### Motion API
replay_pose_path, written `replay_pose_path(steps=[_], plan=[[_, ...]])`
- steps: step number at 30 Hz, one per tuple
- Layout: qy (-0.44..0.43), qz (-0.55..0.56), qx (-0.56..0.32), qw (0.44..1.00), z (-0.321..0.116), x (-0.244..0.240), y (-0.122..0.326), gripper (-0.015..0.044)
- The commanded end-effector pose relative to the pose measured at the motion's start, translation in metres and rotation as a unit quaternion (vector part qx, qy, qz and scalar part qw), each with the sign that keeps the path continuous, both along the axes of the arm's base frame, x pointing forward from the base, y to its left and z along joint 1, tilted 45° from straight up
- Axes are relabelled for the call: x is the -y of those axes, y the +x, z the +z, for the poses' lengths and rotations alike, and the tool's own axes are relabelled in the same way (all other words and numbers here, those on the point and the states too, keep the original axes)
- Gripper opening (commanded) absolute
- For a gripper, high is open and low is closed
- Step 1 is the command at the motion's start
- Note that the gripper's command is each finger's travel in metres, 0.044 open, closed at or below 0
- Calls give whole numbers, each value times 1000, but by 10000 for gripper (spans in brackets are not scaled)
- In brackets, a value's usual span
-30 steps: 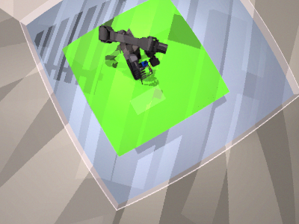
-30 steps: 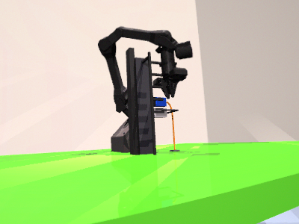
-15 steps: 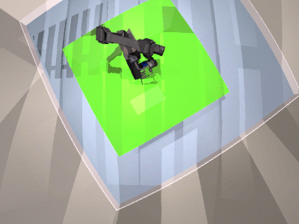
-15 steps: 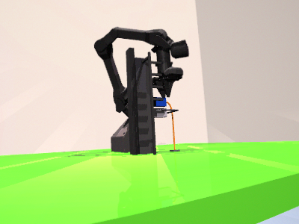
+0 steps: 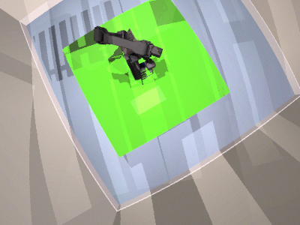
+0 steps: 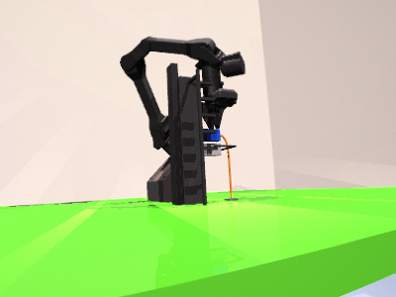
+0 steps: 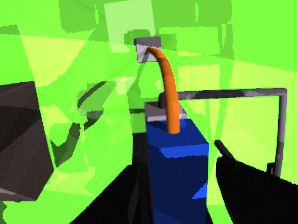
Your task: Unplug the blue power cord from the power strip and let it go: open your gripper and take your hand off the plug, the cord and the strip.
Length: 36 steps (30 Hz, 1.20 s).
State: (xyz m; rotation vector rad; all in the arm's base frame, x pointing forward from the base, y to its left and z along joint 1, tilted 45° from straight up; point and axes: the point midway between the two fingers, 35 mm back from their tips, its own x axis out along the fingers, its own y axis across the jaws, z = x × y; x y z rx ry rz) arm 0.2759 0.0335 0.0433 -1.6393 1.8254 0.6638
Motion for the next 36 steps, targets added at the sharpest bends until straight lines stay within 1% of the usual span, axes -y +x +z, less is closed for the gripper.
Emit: replay_pose_path(steps=[1, 8, 12, 20, 36], plan=[[-2, 3, 1, 1000, 0, 3, 0, 160], [-2, 3, 1, 1000, -6, 9, 0, 160], [0, -1, 1, 1000, -5, 7, 0, 55], [0, -1, 1, 1000, -5, 7, 0, 2], [1, 1, 2, 1000, -19, -9, 4, 0]])
